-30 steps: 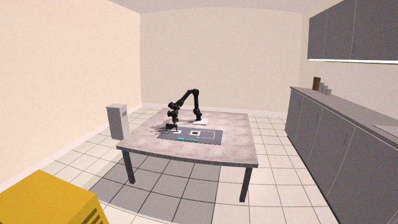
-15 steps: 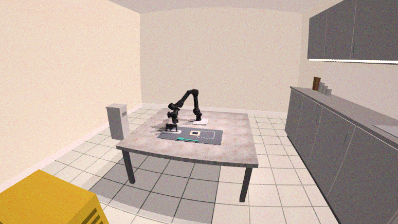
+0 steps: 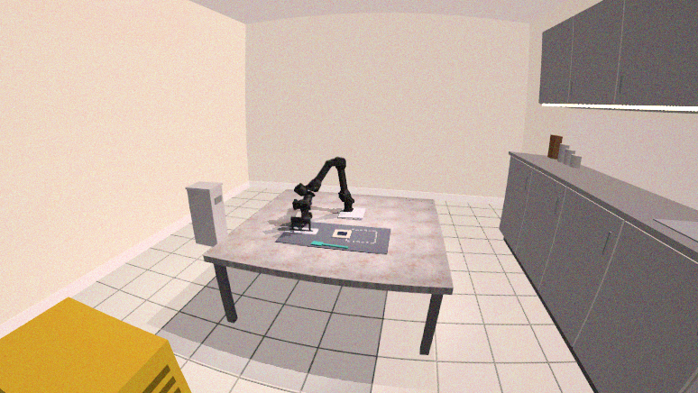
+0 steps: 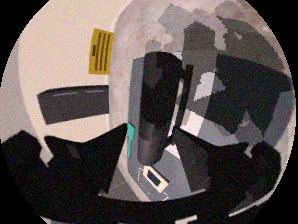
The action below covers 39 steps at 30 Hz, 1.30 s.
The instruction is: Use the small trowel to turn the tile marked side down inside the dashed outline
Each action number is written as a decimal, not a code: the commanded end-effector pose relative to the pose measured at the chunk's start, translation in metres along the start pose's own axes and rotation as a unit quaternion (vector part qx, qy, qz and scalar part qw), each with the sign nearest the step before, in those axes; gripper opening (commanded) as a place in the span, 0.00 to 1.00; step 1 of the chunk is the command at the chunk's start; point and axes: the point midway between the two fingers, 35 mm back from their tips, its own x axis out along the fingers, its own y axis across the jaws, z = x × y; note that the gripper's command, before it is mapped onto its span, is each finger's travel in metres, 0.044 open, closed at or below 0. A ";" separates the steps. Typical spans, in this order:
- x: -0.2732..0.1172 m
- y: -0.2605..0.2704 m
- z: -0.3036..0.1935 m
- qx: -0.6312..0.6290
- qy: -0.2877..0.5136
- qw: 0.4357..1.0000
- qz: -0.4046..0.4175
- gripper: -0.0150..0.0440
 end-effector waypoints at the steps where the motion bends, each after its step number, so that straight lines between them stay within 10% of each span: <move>1: 0.009 -0.003 0.000 0.006 0.001 1.000 -0.003 0.76; 12: 0.024 -0.003 -0.002 0.007 0.001 1.000 -0.002 0.76; 17: 0.024 -0.003 -0.002 0.007 0.001 1.000 -0.002 0.54; 39: 0.024 -0.003 -0.002 0.007 0.001 1.000 -0.002 0.29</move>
